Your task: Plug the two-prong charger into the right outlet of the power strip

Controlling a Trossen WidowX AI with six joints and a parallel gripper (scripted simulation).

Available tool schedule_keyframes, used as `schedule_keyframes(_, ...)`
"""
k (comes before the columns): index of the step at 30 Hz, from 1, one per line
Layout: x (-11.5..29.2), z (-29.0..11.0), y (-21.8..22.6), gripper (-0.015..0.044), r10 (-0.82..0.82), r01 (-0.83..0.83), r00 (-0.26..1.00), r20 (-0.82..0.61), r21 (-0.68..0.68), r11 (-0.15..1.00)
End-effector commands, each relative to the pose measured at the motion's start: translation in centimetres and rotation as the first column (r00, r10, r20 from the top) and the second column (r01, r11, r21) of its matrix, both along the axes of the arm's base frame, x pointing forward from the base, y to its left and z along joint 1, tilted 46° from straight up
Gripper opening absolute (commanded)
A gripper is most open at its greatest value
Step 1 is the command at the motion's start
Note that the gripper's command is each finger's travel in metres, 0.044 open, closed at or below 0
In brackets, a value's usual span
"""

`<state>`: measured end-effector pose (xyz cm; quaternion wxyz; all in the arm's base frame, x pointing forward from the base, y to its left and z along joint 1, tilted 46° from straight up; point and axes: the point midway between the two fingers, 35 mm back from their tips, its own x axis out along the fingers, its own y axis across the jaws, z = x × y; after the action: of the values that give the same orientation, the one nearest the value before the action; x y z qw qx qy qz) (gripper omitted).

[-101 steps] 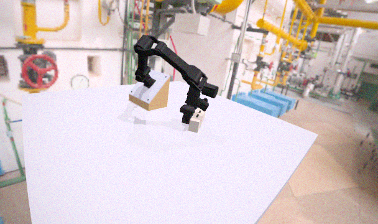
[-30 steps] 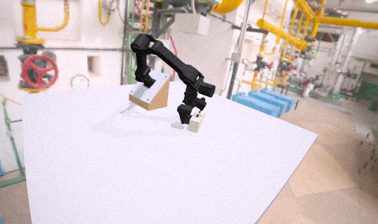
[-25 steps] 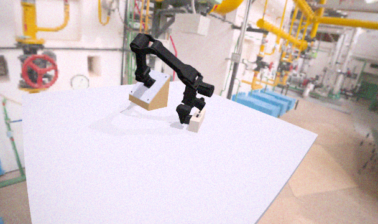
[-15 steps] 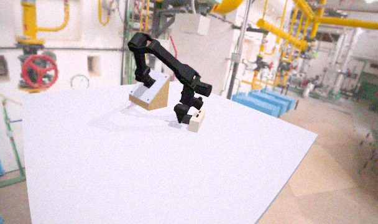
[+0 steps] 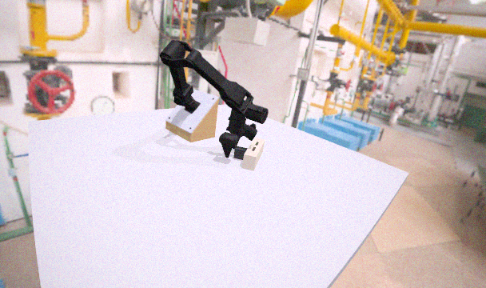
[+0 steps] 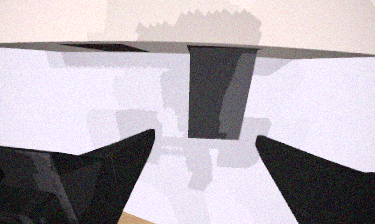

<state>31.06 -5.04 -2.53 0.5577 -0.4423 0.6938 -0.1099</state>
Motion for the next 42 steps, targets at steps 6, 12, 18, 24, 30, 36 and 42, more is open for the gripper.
schedule_keyframes(6,-0.8,0.4,-0.4,0.0440,0.002,-0.002,1.000,0.003,-0.002,1.000)
schedule_keyframes(12,-1.4,0.6,-0.7,0.0440,0.002,-0.002,1.000,0.002,-0.002,1.000)
schedule_keyframes(18,-2.0,0.7,-0.9,0.0440,0.002,-0.002,1.000,0.002,-0.002,1.000)
schedule_keyframes(24,-2.0,1.1,-0.1,0.0440,0.036,-0.038,0.998,0.042,0.048,0.998)
schedule_keyframes(30,-1.5,3.7,3.3,0.0440,0.213,-0.263,0.944,0.251,0.188,0.946)
schedule_keyframes(36,-1.0,5.5,5.4,0.0440,0.324,-0.424,0.864,0.386,0.209,0.881)
schedule_keyframes(42,-1.0,5.5,5.4,0.0440,0.324,-0.424,0.864,0.386,0.209,0.881)
